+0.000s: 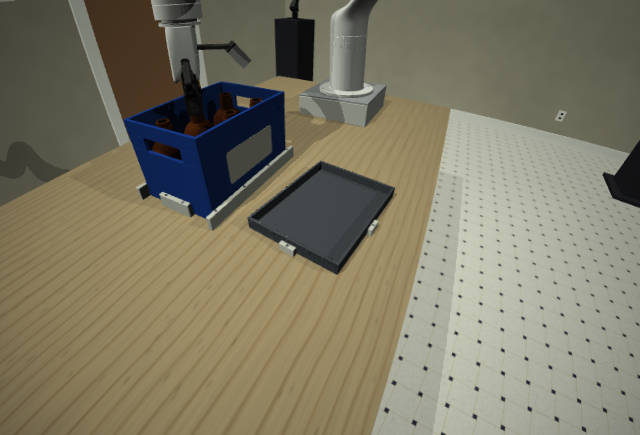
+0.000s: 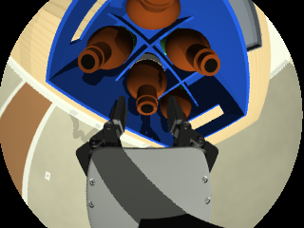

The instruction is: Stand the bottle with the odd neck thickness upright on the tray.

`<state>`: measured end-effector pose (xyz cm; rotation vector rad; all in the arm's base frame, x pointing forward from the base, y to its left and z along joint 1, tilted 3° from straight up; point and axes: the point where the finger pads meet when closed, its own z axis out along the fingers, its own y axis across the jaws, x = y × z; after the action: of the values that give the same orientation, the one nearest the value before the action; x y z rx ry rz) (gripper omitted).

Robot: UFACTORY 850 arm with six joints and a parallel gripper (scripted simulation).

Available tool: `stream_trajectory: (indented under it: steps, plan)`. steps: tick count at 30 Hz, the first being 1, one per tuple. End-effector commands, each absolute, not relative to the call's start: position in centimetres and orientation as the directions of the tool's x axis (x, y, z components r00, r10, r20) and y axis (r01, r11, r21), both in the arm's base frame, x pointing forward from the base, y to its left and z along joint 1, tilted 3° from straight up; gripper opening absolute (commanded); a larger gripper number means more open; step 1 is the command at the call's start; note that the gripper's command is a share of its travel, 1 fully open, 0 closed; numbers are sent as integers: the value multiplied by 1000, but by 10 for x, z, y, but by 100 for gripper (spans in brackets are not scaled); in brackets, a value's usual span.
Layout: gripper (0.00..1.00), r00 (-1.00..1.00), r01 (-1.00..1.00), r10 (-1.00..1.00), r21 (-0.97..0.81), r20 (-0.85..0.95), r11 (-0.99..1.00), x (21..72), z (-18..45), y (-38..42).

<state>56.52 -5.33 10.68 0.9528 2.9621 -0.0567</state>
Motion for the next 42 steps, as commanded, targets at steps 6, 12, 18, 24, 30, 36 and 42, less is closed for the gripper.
stream_trajectory:
  steps: [6, 12, 18, 24, 30, 36, 42]
  plan:
    - [65, -812, 583, 582, -25, -41, 812, 566, 99, -54]
    - [65, -812, 583, 582, -25, -41, 812, 566, 96, -54]
    - [65, -812, 583, 582, -25, -41, 812, 566, 96, -54]
    - [65, -812, 583, 582, -25, -41, 812, 566, 95, -54]
    - [65, -812, 583, 582, -25, -41, 812, 566, 95, -54]
    - [0, -812, 583, 582, -25, -41, 812, 566, 95, -54]
    - [0, -812, 583, 582, -25, -41, 812, 566, 95, -54]
